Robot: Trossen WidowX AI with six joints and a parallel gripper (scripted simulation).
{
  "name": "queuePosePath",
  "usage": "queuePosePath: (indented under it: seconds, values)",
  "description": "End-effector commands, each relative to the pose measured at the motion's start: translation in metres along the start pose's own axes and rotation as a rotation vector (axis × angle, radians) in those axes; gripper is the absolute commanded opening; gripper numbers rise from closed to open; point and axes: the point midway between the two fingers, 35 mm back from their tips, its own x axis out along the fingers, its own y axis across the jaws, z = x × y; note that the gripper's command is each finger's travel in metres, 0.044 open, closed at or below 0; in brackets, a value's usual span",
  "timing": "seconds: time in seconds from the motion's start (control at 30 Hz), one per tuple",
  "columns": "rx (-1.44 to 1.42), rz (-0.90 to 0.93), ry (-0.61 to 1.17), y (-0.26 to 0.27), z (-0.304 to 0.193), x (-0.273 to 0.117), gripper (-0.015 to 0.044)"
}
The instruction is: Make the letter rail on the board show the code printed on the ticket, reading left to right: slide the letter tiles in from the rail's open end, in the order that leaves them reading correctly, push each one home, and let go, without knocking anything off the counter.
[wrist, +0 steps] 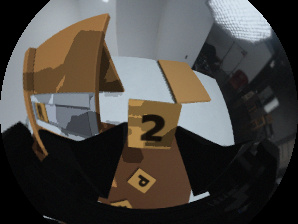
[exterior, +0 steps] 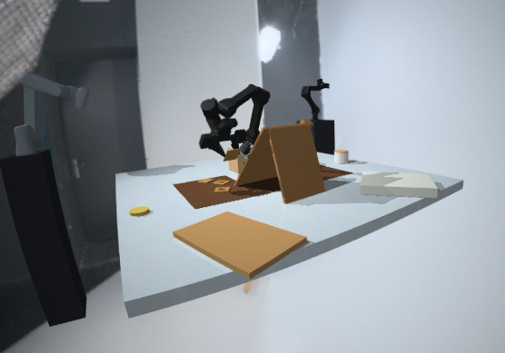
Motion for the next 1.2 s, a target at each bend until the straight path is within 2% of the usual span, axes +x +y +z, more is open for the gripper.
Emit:
queuePosePath:
  seconds: [0.0, 1.17]
  values:
    - [-0.002, -0.001, -0.003, 0.004, 0.002, -0.001, 0.0]
    - [-0.001, 0.0, -0.003, 0.021, 0.001, -0.001, 0.0]
